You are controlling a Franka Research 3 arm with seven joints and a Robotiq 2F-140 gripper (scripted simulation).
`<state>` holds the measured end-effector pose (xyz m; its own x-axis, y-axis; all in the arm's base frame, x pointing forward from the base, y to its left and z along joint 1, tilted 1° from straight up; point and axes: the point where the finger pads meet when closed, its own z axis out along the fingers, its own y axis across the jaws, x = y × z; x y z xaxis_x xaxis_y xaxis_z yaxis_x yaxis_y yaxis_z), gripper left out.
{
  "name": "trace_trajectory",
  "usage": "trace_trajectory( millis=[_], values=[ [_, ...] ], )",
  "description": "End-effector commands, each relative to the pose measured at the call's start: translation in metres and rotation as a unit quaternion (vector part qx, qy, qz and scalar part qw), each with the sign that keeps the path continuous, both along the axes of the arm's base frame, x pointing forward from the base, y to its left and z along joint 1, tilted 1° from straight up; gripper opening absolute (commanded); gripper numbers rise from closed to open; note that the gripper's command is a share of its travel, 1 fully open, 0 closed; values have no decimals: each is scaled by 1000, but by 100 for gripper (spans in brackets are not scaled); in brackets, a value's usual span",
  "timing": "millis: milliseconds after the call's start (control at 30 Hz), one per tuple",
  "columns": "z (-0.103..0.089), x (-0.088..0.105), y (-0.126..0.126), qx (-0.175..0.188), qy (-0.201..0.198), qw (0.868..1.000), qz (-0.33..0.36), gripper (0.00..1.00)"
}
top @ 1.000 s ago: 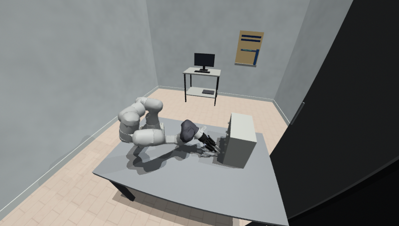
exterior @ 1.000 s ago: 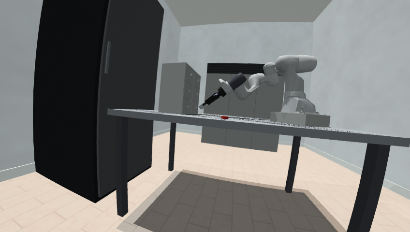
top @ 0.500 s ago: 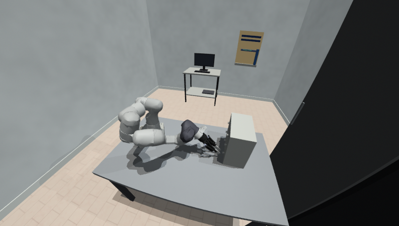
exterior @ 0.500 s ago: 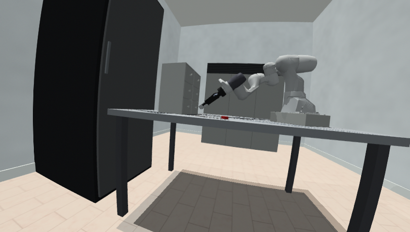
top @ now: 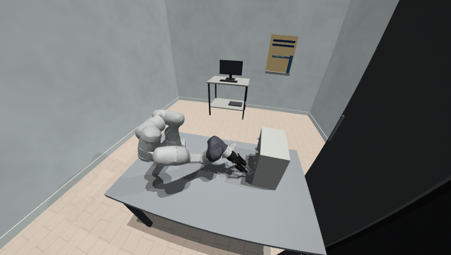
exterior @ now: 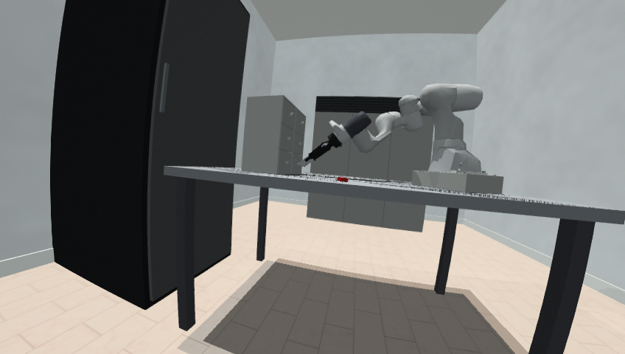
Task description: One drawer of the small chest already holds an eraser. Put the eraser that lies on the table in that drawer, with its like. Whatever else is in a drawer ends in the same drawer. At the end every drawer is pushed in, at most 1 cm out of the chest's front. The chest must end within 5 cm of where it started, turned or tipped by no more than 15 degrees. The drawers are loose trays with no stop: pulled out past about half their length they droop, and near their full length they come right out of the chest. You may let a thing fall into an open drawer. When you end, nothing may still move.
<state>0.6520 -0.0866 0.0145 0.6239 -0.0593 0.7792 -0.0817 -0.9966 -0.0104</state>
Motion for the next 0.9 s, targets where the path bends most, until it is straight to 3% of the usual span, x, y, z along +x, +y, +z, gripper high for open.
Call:
trace_trajectory(
  millis=[0,300,867],
  values=[
    [1,4,2,1,0,1000,3,20],
    [1,14,1,1,0,1000,3,20],
    [1,14,1,1,0,1000,3,20]
  ],
)
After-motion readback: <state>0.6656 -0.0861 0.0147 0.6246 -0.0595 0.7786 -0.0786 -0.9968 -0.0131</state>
